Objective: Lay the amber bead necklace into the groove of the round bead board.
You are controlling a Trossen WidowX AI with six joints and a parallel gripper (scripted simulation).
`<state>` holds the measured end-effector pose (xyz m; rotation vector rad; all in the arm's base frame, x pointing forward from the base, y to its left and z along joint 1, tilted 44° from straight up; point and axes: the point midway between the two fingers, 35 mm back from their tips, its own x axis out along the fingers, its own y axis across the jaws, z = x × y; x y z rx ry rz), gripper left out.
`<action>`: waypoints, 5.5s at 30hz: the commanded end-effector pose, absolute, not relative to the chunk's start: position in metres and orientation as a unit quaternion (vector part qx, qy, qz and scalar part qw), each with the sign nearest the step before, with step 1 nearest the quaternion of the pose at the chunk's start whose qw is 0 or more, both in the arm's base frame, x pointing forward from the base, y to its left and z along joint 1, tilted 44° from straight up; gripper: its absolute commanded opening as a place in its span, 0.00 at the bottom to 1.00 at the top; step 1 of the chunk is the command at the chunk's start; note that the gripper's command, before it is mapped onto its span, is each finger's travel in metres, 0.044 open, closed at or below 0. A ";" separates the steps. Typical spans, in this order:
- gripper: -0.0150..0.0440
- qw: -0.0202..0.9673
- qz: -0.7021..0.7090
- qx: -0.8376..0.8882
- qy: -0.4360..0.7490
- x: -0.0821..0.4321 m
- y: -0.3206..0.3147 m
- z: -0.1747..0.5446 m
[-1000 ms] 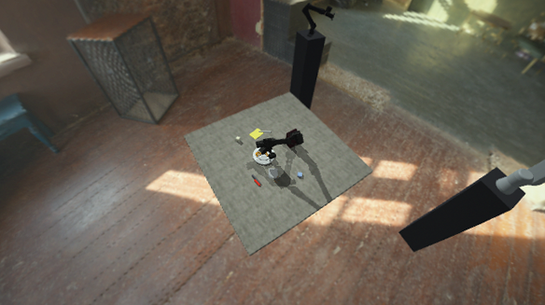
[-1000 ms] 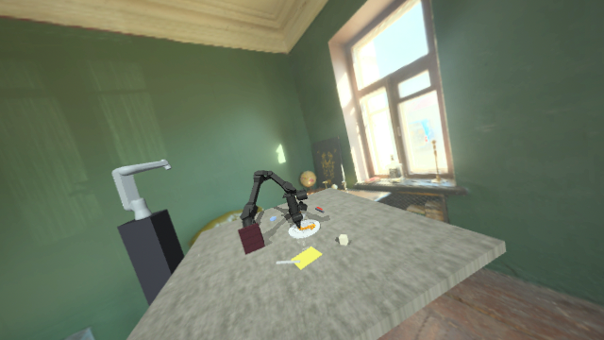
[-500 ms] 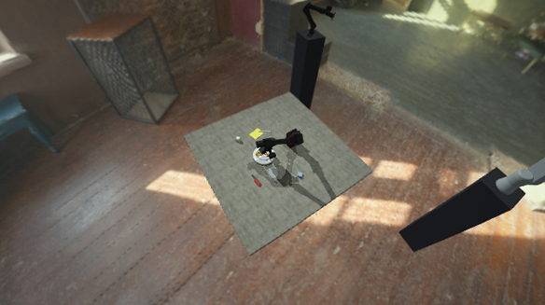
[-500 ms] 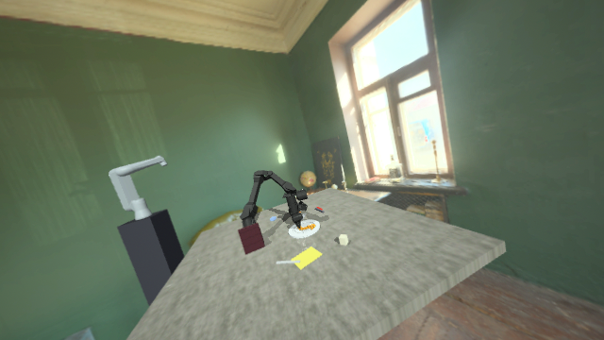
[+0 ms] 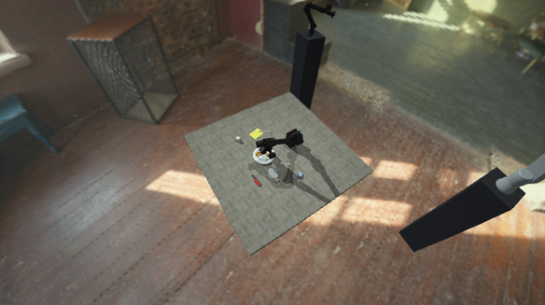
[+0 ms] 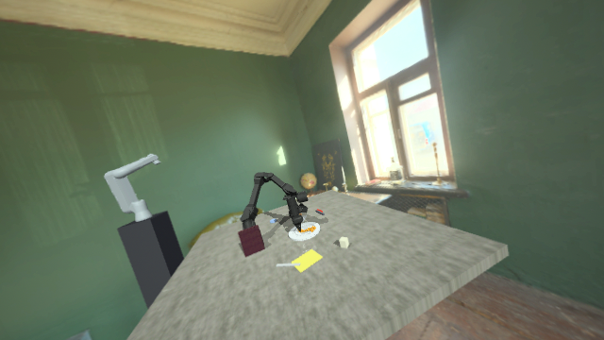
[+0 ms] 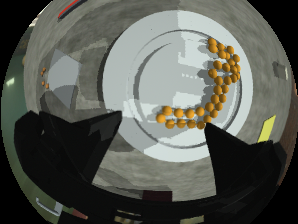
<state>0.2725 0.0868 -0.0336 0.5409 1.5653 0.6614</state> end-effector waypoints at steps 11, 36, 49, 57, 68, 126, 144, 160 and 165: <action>0.68 0.419 -0.101 0.524 0.735 0.284 0.057 -0.029; 0.68 0.347 -0.199 0.578 0.711 0.287 0.054 -0.033; 0.68 0.344 -0.201 0.578 0.712 0.285 0.066 -0.046; 0.68 0.341 -0.203 0.578 0.713 0.282 0.075 -0.055; 0.41 0.345 -0.201 0.576 0.713 0.283 0.075 -0.055; 0.25 0.345 -0.202 0.576 0.713 0.283 0.073 -0.053; 0.25 0.341 -0.203 0.578 0.713 0.300 0.064 -0.032; 0.25 0.341 -0.202 0.578 0.713 0.335 0.085 -0.017; 0.25 0.341 -0.202 0.578 0.713 0.334 0.090 -0.023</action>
